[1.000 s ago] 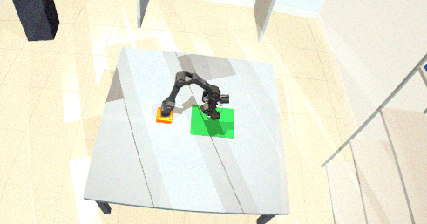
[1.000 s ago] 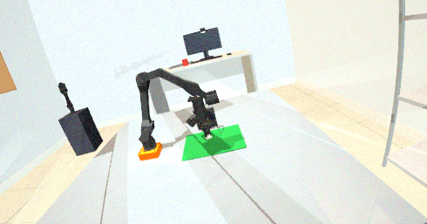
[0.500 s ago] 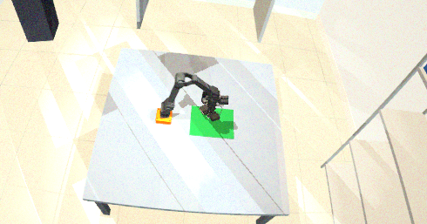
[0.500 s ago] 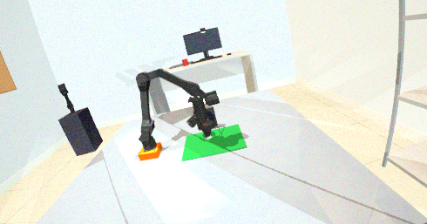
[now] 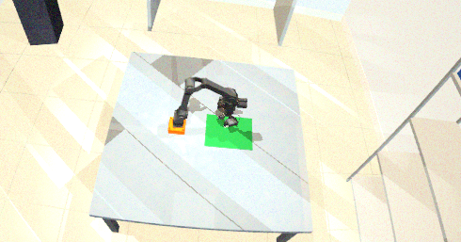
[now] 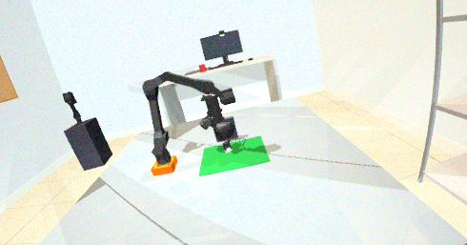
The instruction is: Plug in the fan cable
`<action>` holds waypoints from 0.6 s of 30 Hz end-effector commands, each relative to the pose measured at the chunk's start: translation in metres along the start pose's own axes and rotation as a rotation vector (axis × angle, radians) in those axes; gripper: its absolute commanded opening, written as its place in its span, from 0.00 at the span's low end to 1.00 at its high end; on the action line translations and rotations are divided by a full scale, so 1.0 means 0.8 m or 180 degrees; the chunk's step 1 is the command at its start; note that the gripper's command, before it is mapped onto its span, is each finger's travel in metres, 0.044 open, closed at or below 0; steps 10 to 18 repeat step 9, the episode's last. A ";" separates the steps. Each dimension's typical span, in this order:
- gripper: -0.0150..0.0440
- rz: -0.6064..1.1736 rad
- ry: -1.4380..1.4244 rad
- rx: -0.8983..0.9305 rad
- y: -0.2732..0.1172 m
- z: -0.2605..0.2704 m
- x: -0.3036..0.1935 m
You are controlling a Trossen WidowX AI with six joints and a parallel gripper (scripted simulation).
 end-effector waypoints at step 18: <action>0.69 -0.0042 0.0006 0.0010 -0.002 0.001 0.141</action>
Point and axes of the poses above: the point midway between the two fingers, 35 mm back from their tips, its own y axis out along the fingers, its own z axis across the jaws, x = y × z, the point moved 5 cm from there along -y, back along the fingers, and after that the axes turned 3 degrees about y, right-handed, at the moved point
